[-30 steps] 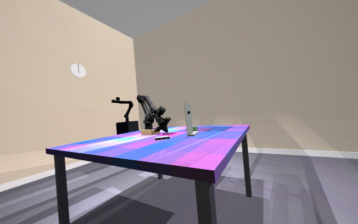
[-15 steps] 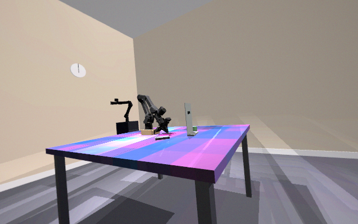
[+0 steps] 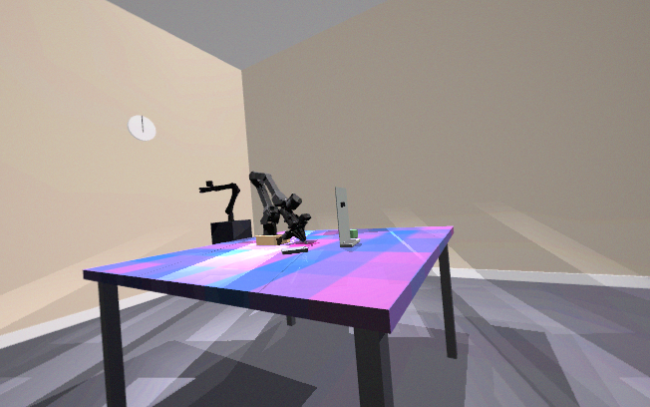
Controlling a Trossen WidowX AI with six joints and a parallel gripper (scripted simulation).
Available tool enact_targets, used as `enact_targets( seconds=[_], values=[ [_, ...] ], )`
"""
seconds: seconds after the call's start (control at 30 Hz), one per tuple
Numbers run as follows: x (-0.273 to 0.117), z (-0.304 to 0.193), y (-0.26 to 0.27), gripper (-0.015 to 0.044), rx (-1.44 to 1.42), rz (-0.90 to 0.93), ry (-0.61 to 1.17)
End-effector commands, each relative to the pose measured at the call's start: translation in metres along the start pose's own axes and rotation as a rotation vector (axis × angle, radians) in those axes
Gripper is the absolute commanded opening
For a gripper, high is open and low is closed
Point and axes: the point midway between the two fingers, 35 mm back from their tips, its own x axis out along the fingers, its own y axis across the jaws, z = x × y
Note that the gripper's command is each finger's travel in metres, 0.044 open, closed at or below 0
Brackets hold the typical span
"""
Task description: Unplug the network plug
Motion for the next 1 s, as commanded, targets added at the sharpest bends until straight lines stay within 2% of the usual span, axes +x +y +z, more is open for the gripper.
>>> enact_targets(
  seconds=[0.0,0.97],
  values=[
    [0.0,0.0,0.0,0.0156,0.0,0.0,0.0],
    [-0.014,-0.001,0.0,0.0156,0.001,0.003,0.001]
  ],
)
